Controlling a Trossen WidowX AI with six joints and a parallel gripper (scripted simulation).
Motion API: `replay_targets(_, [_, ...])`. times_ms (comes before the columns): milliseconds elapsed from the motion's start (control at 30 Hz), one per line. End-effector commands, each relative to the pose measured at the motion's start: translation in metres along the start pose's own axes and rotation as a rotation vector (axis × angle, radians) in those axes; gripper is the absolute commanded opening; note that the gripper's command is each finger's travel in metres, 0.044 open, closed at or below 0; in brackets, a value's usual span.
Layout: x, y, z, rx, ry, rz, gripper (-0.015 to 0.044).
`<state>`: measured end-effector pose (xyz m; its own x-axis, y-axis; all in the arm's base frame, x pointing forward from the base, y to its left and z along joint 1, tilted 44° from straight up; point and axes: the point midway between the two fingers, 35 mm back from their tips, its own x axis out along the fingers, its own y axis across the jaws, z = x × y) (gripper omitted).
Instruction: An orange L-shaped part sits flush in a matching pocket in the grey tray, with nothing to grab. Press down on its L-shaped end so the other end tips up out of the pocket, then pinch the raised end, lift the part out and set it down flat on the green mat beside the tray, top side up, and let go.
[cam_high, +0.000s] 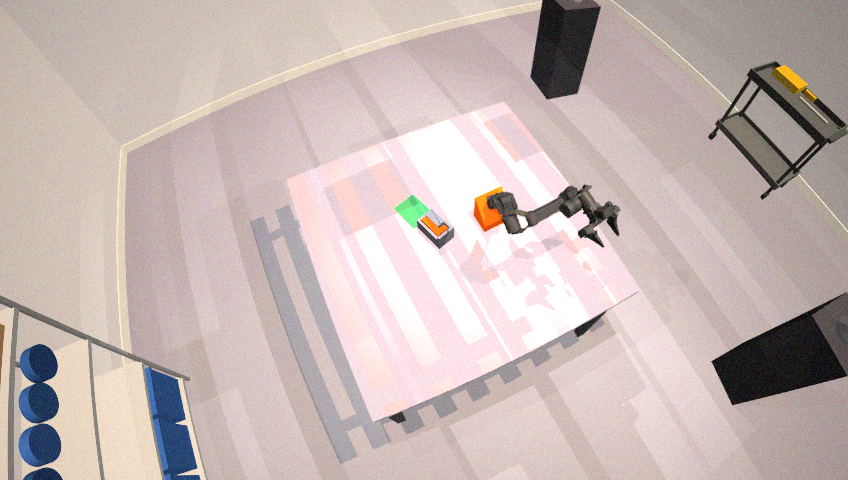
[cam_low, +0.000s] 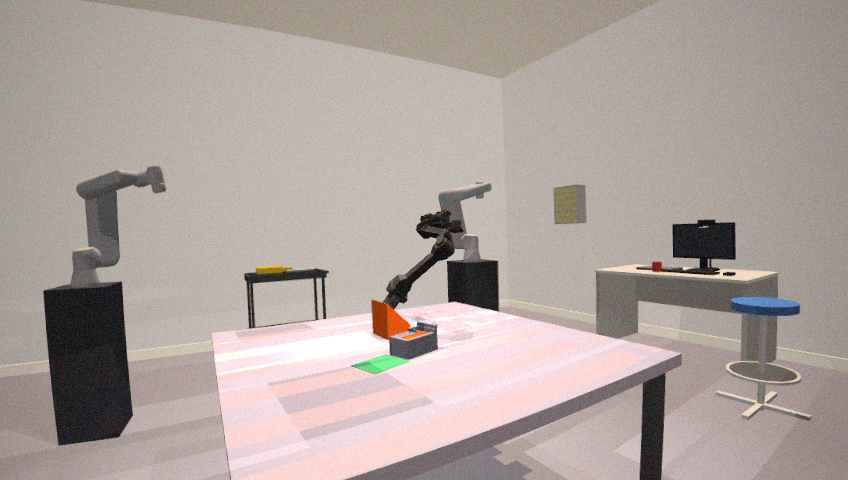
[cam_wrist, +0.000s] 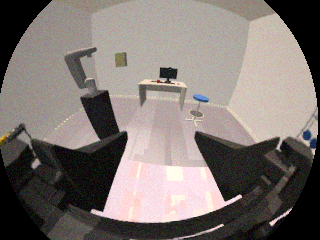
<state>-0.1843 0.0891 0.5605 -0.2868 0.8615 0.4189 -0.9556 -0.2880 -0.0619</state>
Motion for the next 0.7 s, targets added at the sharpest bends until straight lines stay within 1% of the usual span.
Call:
replay_targets(0, [-0.001,0.002,0.001,-0.001,-0.003,0.006,0.0374])
replay_targets(133, [-0.014,0.028,0.010,-0.023,-0.053,0.111,0.0269])
replay_targets(233, [-0.042,0.069,0.026,-0.041,-0.146,0.282,0.0190])
replay_targets(267, [-0.053,0.076,0.029,-0.031,-0.151,0.333,0.0180])
replay_targets(433, [-0.105,0.109,0.049,-0.020,-0.269,0.553,0.0180])
replay_targets(567, [-0.153,0.119,0.071,0.049,-0.377,0.735,0.0180])
replay_targets(667, [-0.196,0.123,0.083,0.093,-0.452,0.878,0.0180])
